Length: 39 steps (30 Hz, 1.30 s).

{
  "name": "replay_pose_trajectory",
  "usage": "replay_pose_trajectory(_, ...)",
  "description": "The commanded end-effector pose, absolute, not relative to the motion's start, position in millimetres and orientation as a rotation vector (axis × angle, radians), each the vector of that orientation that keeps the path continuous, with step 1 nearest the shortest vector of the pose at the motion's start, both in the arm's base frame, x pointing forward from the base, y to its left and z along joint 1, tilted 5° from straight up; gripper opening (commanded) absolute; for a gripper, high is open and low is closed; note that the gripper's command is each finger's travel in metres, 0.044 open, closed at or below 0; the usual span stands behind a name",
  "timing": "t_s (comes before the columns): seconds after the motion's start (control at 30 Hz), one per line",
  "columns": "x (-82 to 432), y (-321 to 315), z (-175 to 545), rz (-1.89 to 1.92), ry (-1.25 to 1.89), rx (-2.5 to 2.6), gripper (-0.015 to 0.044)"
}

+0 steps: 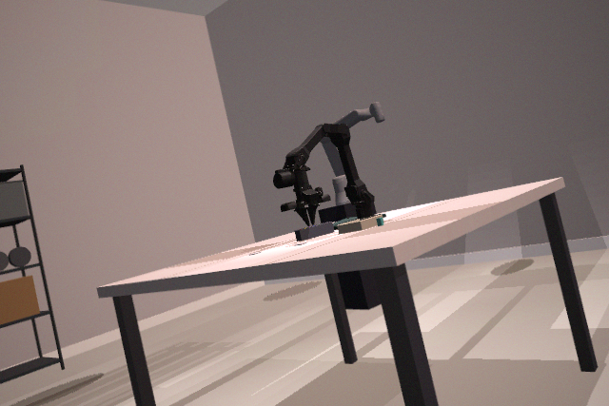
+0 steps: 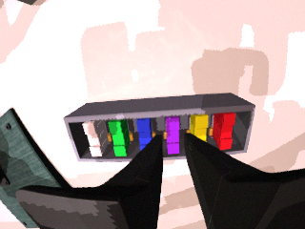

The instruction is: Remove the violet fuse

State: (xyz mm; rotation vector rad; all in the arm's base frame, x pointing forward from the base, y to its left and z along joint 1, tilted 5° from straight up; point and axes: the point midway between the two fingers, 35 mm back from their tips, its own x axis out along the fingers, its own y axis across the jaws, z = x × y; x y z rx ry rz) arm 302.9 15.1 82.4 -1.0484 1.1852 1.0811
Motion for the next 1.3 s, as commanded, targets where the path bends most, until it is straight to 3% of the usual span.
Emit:
replay_pose_trajectory(0.0,303.3,14.4,81.8,1.080,1.186,-1.055,0.0074)
replay_pose_trajectory(0.73,303.9,15.1,71.8,1.080,1.186,-1.055,0.0074)
replay_pose_trajectory(1.1,303.5,15.8,72.7,1.082,1.184,-1.050,0.0001)
replay_pose_trajectory(1.27,303.5,15.7,73.4,1.082,1.184,-1.050,0.0000)
